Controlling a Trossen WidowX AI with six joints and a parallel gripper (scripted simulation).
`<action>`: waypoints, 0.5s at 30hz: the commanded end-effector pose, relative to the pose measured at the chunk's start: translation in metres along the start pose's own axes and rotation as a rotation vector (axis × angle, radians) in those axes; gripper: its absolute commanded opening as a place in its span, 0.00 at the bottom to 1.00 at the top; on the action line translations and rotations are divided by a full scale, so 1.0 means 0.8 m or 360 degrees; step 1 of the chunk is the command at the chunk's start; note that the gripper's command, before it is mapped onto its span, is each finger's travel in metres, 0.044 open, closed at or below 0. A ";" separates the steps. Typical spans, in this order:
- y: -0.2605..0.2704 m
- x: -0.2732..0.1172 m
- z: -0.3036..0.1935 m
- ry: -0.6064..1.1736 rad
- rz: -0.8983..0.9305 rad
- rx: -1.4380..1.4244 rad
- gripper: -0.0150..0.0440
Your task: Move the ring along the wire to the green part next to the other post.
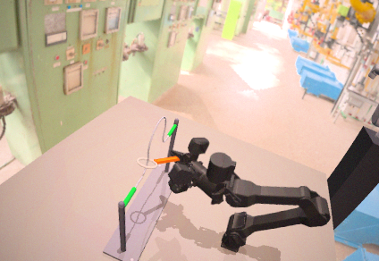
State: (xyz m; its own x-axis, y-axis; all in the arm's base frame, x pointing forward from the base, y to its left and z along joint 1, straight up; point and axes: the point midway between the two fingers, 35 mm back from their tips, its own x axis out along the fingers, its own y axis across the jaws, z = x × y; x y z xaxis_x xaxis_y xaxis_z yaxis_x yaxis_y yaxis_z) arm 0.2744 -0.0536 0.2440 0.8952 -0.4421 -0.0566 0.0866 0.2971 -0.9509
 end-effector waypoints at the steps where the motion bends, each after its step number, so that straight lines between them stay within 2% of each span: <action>1: 0.020 -0.003 0.000 0.0022 0.0087 0.0139 0.00; 10: 0.062 -0.013 0.008 0.0057 0.0279 0.0441 0.00; 15: 0.087 -0.010 0.017 -0.0029 0.0360 0.0630 0.00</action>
State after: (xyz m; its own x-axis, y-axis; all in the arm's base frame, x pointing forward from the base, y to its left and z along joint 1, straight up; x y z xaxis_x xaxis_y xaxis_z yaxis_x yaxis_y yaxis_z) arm 0.2759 -0.0258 0.1938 0.9043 -0.3621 -0.2261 0.0532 0.6211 -0.7819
